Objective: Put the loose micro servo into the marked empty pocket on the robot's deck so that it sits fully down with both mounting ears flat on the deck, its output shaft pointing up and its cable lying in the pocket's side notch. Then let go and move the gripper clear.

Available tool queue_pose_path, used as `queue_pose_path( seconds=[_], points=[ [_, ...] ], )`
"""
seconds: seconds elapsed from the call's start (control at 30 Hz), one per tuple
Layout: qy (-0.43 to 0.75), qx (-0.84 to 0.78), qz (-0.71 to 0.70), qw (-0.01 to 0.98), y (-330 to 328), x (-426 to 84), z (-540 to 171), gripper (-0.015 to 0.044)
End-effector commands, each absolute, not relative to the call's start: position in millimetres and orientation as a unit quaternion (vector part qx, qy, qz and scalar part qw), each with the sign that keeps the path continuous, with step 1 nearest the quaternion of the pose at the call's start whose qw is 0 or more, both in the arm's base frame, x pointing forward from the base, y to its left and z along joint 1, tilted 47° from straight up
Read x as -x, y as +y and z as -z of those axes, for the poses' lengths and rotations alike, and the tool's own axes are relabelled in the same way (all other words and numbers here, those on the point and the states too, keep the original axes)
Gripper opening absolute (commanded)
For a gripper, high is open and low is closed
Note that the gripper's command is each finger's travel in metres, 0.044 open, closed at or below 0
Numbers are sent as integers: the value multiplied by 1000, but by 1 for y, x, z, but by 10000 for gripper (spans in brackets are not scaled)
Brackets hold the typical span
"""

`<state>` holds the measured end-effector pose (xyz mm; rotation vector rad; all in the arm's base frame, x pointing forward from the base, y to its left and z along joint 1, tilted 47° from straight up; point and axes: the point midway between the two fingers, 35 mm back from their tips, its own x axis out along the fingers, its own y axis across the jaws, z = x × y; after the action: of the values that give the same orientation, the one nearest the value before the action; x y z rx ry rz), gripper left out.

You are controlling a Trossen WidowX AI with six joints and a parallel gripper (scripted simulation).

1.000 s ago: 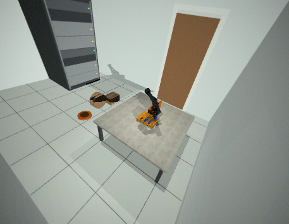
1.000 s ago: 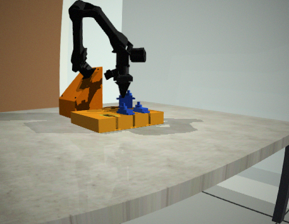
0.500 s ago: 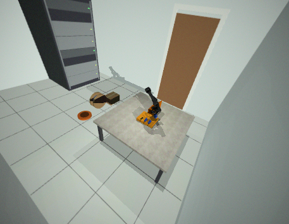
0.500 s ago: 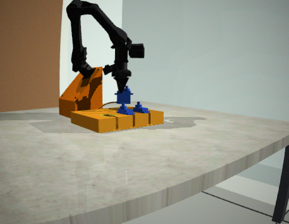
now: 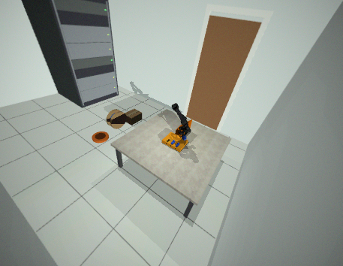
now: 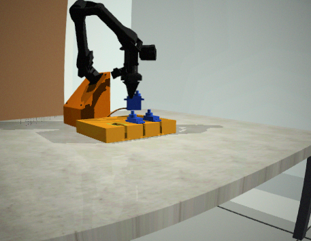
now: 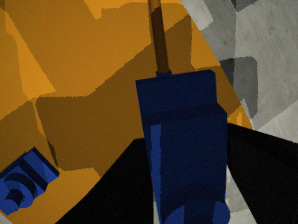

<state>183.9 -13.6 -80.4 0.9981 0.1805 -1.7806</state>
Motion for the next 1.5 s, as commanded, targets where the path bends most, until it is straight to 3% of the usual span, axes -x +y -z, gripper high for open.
queue_pose_path(
  seconds=[0.0, 0.23, 1.47],
  points=[
    [73, -419, 739, 523, -14, -205, 81, 0],
    [73, -419, 739, 523, -17, -231, 82, 0],
    [72, -416, 740, 524, -116, -214, -22, 0]
  ],
)
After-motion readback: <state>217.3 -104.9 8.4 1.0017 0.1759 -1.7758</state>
